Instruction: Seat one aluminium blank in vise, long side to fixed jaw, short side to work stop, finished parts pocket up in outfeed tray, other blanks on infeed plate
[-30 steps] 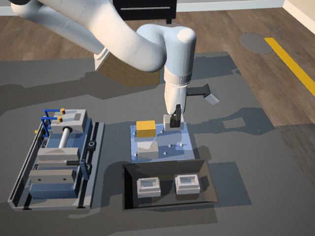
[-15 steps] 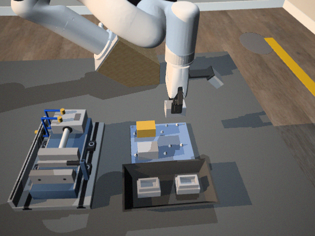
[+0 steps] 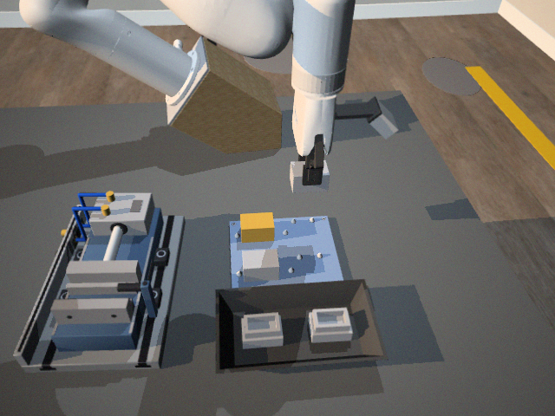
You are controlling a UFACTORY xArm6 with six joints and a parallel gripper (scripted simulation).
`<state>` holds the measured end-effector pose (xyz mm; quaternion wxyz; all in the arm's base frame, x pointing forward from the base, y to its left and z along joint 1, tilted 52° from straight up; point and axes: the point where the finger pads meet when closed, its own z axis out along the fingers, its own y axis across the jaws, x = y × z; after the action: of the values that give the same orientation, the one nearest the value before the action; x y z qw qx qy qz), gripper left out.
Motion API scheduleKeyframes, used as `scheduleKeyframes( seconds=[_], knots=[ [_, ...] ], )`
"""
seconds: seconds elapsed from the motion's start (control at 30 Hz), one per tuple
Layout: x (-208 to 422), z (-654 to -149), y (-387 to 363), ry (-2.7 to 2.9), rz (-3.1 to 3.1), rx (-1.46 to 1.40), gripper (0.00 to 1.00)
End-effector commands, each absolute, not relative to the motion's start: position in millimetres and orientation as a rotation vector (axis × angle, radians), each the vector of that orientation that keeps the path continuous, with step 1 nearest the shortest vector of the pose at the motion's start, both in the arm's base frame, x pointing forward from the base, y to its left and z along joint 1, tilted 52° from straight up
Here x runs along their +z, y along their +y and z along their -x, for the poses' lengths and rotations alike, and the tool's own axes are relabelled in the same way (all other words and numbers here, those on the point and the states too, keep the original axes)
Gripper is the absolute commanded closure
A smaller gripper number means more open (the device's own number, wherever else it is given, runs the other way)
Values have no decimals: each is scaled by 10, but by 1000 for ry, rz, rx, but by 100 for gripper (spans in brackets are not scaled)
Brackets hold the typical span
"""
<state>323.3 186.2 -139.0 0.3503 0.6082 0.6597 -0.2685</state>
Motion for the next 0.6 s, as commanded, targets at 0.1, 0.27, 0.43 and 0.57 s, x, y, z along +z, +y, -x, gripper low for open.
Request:
scheduleKeyframes(
  seconds=[0.1,0.27,0.43,0.57],
  knots=[
    [-1114,-3495,1816,1718,-1587,-681,100],
    [-879,-3708,1725,1723,-1595,-673,100],
    [-606,-3935,1592,1724,-1603,-664,100],
    [-401,-4091,1475,1723,-1608,-659,100]
  ],
)
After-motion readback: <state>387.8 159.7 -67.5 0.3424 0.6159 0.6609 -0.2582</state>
